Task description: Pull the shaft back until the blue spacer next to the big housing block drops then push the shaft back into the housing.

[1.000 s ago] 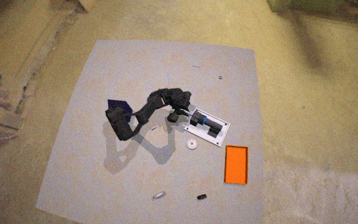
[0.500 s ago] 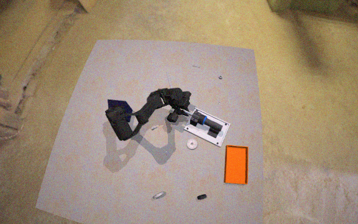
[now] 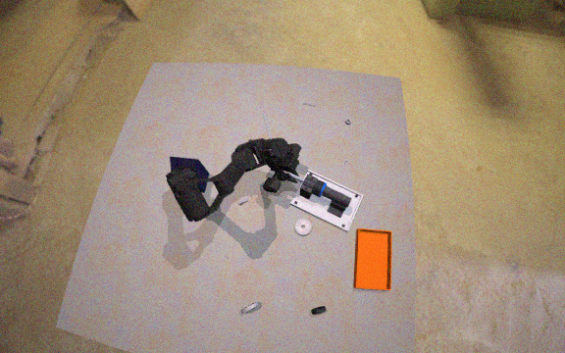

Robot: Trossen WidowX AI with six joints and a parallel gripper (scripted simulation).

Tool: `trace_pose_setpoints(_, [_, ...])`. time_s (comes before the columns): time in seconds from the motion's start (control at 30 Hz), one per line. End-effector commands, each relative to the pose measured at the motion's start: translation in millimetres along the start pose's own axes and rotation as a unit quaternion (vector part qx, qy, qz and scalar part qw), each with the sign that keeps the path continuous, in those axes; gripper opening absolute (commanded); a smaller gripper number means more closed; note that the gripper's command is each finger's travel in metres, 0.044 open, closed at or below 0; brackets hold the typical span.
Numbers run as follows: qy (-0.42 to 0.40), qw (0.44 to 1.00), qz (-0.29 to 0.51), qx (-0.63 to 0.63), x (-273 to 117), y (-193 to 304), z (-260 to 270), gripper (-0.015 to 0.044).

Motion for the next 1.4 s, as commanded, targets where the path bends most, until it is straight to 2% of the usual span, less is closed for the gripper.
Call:
trace_pose_setpoints(0.0, [0.000,1.000,0.000,0.000,-1.5,1.7,0.0,0.0000])
trace_pose_setpoints(1.37, [0.000,1.000,0.000,0.000,-4.8,4.9,0.3,0.0000])
Point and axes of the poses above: the point midway between the two fingers, 35 mm back from their tips, its own x axis out along the fingers, its own z axis across the jaws, y = z × x, the point moved 6 cm from there along -x, back along the fingers, and after that the axes turned 5 degrees about -x, right-handed, at the moved point
